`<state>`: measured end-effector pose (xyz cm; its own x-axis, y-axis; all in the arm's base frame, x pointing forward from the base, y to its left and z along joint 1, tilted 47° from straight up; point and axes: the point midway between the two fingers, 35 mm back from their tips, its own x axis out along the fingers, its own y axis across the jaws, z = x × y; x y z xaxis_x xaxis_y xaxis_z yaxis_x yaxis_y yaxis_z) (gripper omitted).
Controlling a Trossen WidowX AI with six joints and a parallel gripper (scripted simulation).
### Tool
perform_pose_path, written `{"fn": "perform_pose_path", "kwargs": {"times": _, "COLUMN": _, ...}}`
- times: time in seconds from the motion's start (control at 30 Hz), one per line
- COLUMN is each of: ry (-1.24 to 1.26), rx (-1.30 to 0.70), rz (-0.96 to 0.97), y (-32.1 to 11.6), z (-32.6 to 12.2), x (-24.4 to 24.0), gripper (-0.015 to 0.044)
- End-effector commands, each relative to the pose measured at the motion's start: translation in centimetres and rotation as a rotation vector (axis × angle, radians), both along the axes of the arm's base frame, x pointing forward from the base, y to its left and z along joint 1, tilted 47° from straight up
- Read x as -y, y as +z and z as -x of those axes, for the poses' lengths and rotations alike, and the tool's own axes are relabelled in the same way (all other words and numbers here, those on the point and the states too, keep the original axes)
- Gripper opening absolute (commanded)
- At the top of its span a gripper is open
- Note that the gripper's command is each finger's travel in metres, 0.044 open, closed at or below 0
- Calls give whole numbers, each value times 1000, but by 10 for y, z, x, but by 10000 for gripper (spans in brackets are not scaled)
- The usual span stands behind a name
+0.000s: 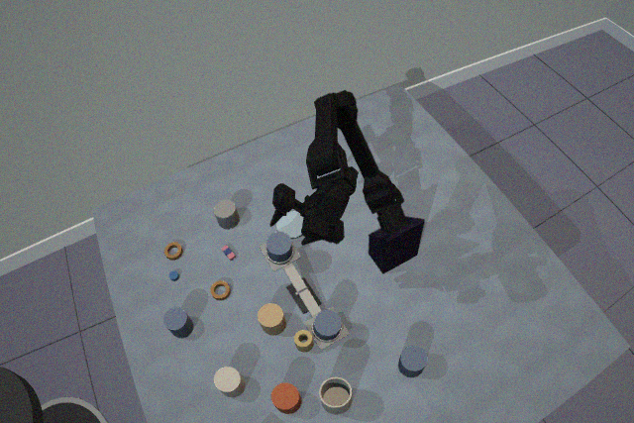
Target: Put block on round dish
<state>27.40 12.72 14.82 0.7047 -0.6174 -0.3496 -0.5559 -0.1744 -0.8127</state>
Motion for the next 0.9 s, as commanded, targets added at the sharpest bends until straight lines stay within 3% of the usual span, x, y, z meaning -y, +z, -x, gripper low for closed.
{"fn": "perform_pose_path", "kwargs": {"times": 0.0, "ry": -37, "rx": 72, "rz": -126, "y": -7, "z": 15, "x": 4, "gripper": 440}}
{"fn": "perform_pose_path", "kwargs": {"times": 0.87, "ry": -337, "rx": 461, "rz": -836, "y": -54, "z": 95, "x": 44, "gripper": 440}}
